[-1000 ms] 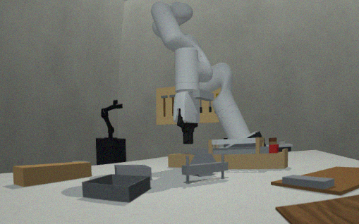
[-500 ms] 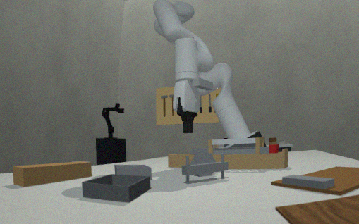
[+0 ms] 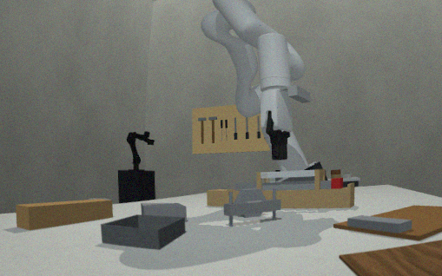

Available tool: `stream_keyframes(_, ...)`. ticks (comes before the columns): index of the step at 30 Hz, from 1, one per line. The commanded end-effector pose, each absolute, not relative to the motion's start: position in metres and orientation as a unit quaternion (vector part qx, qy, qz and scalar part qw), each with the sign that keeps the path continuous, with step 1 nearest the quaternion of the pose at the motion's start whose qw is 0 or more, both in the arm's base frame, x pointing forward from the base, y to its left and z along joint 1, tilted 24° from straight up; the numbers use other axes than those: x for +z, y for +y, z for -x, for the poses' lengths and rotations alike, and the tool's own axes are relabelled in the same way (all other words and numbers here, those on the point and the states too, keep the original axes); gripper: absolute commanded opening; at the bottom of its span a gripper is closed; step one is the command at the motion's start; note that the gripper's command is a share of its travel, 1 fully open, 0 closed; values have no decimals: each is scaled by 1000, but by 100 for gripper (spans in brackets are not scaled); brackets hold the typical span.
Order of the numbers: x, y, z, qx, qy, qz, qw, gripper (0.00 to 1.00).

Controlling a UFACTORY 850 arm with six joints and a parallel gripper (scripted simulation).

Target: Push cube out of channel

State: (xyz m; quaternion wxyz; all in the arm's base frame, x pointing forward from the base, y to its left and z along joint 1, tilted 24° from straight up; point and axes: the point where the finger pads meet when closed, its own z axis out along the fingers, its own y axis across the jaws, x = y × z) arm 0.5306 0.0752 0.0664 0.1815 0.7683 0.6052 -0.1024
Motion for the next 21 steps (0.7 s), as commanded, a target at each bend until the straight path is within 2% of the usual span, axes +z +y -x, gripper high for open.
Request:
stream_keyframes(1,38,137,-547,-106,603,-769,181,44)
stream_keyframes(3,38,137,-547,-106,603,-769,181,44)
stream_keyframes(4,22,174,-555,-106,603,-769,181,44)
stream_keyframes(8,3,213,-567,-106,603,-769,181,44)
stream_keyframes(21,3,213,-567,-106,603,-769,181,44)
